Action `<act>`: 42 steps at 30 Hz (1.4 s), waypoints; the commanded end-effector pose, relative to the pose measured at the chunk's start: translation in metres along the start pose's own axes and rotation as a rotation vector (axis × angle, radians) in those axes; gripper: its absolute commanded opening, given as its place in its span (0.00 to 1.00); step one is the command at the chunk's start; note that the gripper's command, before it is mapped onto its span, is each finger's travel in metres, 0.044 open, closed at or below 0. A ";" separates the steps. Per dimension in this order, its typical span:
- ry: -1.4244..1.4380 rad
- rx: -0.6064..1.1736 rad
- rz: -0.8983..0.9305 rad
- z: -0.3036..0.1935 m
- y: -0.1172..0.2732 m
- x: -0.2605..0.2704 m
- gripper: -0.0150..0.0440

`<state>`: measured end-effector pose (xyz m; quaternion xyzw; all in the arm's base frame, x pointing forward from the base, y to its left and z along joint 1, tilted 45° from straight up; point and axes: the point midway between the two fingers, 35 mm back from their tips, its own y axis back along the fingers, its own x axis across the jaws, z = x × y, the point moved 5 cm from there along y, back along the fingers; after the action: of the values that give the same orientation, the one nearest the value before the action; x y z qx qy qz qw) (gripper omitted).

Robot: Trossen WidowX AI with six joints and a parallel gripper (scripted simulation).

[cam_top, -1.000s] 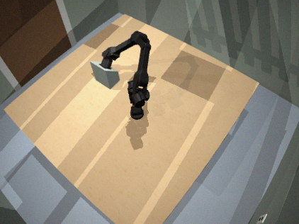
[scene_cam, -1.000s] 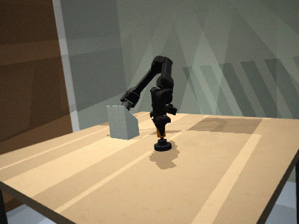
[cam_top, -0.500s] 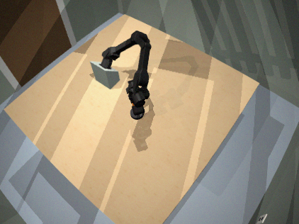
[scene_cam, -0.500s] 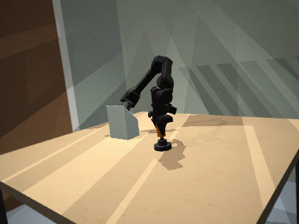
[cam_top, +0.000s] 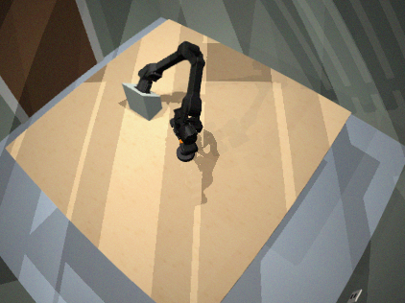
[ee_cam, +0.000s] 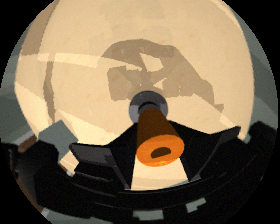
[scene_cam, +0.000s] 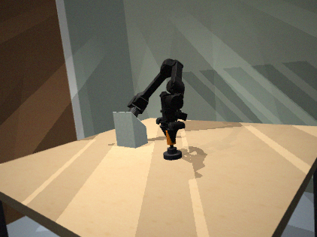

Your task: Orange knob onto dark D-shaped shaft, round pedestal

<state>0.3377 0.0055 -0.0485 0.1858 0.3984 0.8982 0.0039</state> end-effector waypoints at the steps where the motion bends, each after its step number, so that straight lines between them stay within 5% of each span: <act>1: 0.006 -0.001 -0.005 -0.001 0.000 -0.002 0.25; 42: 0.215 0.000 -0.005 -0.001 0.000 -0.001 0.25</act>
<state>0.3385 0.0052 -0.0489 0.0909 0.3968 0.9126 -0.0372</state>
